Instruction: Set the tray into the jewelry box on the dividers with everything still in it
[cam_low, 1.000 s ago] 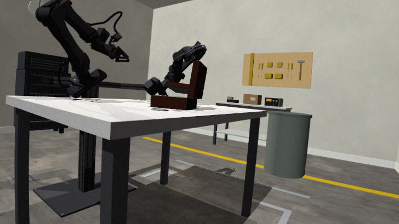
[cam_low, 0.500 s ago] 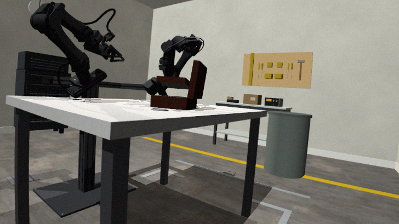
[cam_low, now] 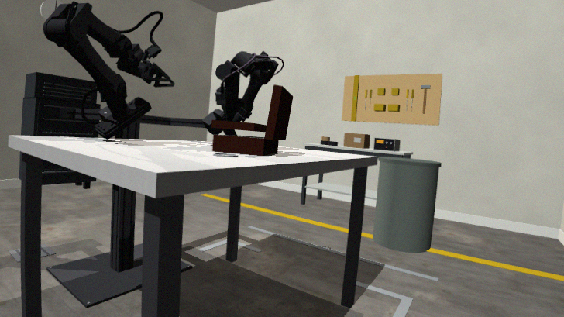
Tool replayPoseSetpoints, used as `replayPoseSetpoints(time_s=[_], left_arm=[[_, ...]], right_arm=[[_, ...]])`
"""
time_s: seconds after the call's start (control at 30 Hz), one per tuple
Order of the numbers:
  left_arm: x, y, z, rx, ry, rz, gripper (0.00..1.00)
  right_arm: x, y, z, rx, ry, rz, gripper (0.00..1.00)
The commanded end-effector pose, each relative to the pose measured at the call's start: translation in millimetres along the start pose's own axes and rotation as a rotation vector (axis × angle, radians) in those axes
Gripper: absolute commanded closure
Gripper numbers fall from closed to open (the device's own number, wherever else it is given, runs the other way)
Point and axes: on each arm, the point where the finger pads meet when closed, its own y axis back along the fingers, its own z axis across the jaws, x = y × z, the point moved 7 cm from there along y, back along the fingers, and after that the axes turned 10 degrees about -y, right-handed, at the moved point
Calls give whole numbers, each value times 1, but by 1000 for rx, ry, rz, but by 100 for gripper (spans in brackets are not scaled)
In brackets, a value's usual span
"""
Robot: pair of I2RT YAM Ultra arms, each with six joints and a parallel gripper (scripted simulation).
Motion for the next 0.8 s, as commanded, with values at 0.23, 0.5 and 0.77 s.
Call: replayPoseSetpoints(time_s=[0.23, 0.5, 0.77], left_arm=[[-1, 13, 14, -31, 1, -19, 100], [1, 7, 30, -31, 17, -31, 100], [4, 6, 30, -18, 21, -22, 100]], right_arm=[[-7, 4, 2, 7, 12, -15, 0], [-7, 4, 2, 7, 12, -15, 0], [-7, 4, 3, 3, 5, -7, 0]])
